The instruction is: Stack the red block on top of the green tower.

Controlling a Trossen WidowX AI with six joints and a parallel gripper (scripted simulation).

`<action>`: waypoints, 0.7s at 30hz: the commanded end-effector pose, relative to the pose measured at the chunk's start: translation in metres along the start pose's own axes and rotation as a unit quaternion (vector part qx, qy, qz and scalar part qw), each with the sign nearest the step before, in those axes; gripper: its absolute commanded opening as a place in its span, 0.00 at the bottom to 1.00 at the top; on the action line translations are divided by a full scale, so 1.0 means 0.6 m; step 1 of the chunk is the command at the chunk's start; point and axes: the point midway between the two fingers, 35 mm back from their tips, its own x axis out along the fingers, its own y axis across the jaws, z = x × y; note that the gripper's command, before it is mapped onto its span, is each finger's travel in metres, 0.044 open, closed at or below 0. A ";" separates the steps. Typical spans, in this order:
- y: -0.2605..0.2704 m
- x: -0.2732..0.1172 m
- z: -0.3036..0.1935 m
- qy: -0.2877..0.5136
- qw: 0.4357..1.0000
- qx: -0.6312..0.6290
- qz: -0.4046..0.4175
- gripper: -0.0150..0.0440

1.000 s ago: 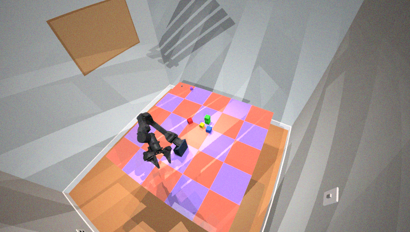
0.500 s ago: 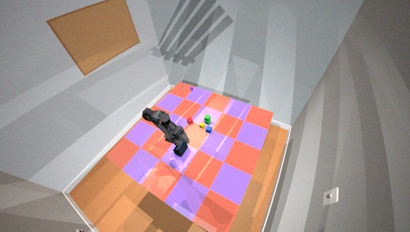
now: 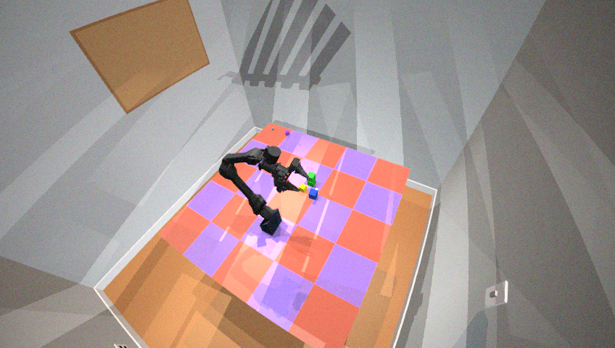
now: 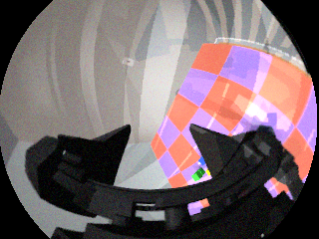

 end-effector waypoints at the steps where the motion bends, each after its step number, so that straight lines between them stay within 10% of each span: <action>1: -0.009 0.011 -0.087 0.052 0.994 -0.098 -0.020 1.00; 21: -0.144 -0.012 -0.430 0.275 0.825 -0.490 -0.069 1.00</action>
